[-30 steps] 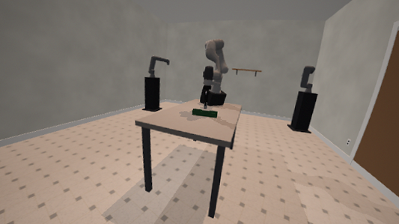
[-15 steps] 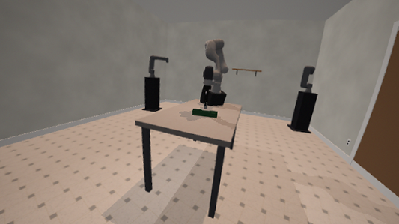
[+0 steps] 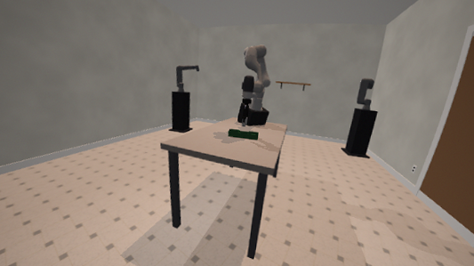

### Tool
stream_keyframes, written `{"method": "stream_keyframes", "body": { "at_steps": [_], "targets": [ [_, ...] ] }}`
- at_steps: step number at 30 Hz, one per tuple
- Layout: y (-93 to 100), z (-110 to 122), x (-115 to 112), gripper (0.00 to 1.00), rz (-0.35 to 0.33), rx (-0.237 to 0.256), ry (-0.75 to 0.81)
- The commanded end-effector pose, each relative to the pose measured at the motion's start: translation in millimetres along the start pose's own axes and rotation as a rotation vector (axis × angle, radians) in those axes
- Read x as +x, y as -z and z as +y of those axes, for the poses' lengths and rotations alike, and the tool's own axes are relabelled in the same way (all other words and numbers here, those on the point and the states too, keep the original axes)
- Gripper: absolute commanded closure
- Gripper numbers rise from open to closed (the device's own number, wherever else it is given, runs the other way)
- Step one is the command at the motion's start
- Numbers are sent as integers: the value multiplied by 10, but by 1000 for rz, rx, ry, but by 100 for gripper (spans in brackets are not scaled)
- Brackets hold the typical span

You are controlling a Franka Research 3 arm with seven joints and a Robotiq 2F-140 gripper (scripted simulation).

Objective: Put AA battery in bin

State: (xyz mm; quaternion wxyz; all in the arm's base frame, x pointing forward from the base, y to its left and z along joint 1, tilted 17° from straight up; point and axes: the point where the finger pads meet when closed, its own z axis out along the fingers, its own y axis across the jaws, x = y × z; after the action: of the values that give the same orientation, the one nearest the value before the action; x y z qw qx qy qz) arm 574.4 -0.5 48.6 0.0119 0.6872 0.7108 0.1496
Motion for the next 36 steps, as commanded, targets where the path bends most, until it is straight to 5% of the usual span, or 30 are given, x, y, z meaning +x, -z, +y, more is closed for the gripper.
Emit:
{"method": "stream_keyframes", "body": {
  "at_steps": [1,26,36],
  "targets": [
    [124,-53,0,0,3,16,8],
    [949,-40,-3,0,3,16,8],
    [949,-40,-3,0,3,16,8]
  ]
}}
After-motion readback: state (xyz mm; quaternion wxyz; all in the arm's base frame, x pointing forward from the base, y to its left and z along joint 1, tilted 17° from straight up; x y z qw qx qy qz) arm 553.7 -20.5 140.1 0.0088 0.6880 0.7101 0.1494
